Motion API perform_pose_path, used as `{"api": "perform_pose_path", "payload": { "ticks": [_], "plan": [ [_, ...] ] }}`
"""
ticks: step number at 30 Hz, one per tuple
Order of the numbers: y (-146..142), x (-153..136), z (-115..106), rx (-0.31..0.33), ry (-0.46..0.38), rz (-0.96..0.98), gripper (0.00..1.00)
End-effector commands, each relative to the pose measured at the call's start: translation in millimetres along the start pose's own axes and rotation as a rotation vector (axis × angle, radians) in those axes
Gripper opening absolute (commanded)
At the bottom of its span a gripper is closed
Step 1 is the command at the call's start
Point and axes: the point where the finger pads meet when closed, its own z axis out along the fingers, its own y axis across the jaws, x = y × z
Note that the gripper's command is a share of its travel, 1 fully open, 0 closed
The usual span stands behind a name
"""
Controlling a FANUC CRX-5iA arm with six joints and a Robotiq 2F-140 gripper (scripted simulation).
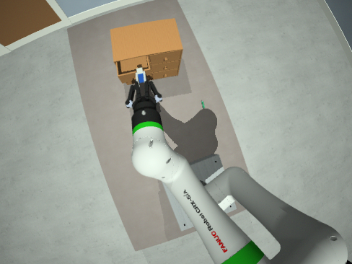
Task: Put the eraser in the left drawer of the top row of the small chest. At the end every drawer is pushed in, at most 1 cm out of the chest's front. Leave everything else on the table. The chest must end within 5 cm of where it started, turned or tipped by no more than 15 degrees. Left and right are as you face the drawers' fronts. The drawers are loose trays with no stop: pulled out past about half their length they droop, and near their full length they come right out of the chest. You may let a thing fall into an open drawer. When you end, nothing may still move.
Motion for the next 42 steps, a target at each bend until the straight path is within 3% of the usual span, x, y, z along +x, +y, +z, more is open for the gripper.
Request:
{"api": "perform_pose_path", "payload": {
  "ticks": [1, 10, 21, 42],
  "plan": [
    [-1, 10, 15, 0.005, 0.01, 0.001, 0.11],
    [-1, 26, 43, 0.005, 0.01, 0.001, 0.11],
    [-1, 36, 60, 0.005, 0.01, 0.001, 0.11],
    [-1, 39, 65, 0.005, 0.01, 0.001, 0.11]
  ]
}}
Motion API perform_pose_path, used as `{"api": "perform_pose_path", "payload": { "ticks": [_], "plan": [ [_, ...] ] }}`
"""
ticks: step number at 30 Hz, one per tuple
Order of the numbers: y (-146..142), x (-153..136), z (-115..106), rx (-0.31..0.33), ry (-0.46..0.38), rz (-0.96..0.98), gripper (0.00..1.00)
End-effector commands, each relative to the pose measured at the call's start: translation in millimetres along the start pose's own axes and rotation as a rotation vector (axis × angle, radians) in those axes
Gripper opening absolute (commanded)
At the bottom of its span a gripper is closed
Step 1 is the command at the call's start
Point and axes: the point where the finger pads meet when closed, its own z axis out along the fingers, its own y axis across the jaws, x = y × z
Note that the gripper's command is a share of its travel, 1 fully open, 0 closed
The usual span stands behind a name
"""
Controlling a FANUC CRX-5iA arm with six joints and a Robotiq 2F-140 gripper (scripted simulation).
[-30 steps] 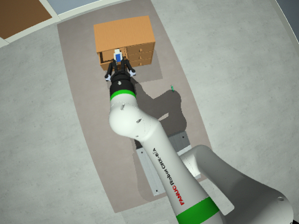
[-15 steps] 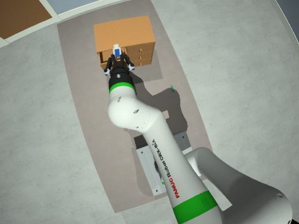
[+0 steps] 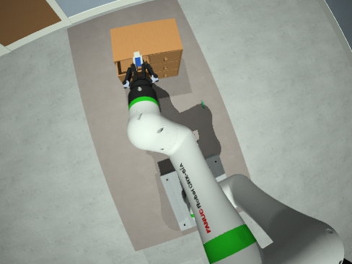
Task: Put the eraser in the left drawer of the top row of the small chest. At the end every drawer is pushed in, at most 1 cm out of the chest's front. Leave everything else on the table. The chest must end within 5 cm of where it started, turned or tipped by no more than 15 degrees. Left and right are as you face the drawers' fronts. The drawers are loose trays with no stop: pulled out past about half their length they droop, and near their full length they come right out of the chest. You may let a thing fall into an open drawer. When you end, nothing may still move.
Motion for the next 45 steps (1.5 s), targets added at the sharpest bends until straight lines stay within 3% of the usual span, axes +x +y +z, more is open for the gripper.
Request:
{"api": "perform_pose_path", "payload": {
  "ticks": [1, 12, 24, 25, 45],
  "plan": [
    [0.0, 0.3, 0.0, 0.0, 0.001, 0.0, 0.11],
    [0.0, 0.3, 0.0, 0.0, 0.001, 0.0, 0.11],
    [0.0, 0.3, 0.0, 0.0, 0.001, 0.0, 0.23],
    [0.0, 0.3, 0.0, 0.0, 0.001, 0.0, 1.0],
    [0.0, -2.4, -5.6, 0.0, 0.001, 0.0, 1.0]
  ]
}}
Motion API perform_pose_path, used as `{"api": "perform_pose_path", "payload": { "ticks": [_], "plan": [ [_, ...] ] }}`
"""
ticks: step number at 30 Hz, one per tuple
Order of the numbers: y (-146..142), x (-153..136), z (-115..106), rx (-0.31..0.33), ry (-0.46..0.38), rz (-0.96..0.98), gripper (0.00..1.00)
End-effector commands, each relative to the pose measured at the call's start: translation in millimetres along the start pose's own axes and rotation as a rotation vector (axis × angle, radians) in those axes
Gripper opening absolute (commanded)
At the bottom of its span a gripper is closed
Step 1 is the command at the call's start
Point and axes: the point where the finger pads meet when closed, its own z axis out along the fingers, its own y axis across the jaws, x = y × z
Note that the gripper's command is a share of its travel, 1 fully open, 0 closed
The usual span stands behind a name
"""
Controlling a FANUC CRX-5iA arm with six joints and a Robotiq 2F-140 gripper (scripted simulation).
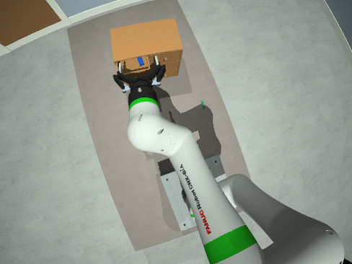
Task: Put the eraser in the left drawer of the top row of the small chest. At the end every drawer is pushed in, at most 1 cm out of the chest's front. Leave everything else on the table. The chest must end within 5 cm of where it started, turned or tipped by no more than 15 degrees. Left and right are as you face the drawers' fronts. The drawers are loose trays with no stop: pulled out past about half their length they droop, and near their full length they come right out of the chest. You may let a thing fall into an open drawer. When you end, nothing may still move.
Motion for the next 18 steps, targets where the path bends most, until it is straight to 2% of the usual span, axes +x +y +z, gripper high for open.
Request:
{"api": "perform_pose_path", "payload": {
  "ticks": [1, 8, 10, 18],
  "plan": [
    [0, -2, -5, 0.0, 0.0, 0.0, 1.0],
    [0, -14, -28, 0.0, 0.0, 0.0, 1.0],
    [0, -14, -28, 0.0, 0.0, 0.0, 1.0],
    [0, -35, -71, 0.0, 0.0, 0.0, 1.0]
  ]
}}
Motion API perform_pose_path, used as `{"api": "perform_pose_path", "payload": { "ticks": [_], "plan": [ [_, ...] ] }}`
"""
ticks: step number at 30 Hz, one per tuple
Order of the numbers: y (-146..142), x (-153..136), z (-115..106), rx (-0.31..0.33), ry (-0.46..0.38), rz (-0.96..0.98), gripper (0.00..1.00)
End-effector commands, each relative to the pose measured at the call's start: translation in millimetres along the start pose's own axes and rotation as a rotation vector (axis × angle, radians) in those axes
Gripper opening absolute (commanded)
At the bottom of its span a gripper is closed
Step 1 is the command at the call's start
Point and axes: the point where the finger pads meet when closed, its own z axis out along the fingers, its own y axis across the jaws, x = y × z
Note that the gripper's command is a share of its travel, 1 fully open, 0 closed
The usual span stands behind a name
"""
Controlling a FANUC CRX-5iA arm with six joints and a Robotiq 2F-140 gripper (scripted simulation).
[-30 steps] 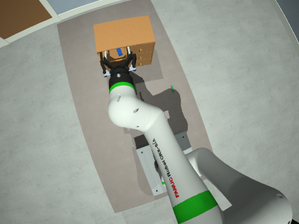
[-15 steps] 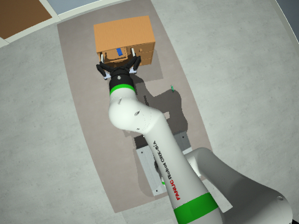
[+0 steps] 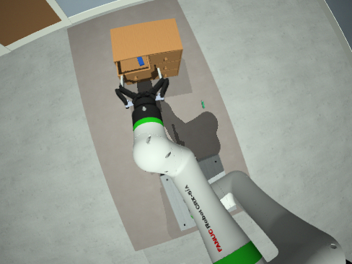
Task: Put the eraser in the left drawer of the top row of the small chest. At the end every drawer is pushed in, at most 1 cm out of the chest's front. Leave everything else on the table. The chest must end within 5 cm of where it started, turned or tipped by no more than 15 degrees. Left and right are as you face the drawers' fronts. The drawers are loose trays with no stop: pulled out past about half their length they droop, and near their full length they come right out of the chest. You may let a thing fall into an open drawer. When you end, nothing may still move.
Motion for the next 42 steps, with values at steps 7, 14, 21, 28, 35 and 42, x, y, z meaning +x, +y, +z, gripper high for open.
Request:
{"api": "perform_pose_path", "payload": {
  "ticks": [7, 14, 21, 28, 35, 42],
  "plan": [
    [-1, -27, -58, -0.009, -0.01, 0.0, 1.0],
    [-1, -37, -79, -0.009, -0.01, 0.0, 1.0],
    [-1, -46, -97, -0.009, -0.01, 0.0, 1.0],
    [-1, -49, -103, -0.009, -0.01, 0.0, 1.0],
    [-1, -49, -103, -0.01, -0.011, 0.0, 1.0],
    [2, -42, -104, -0.018, -0.085, 0.004, 1.0]
  ]
}}
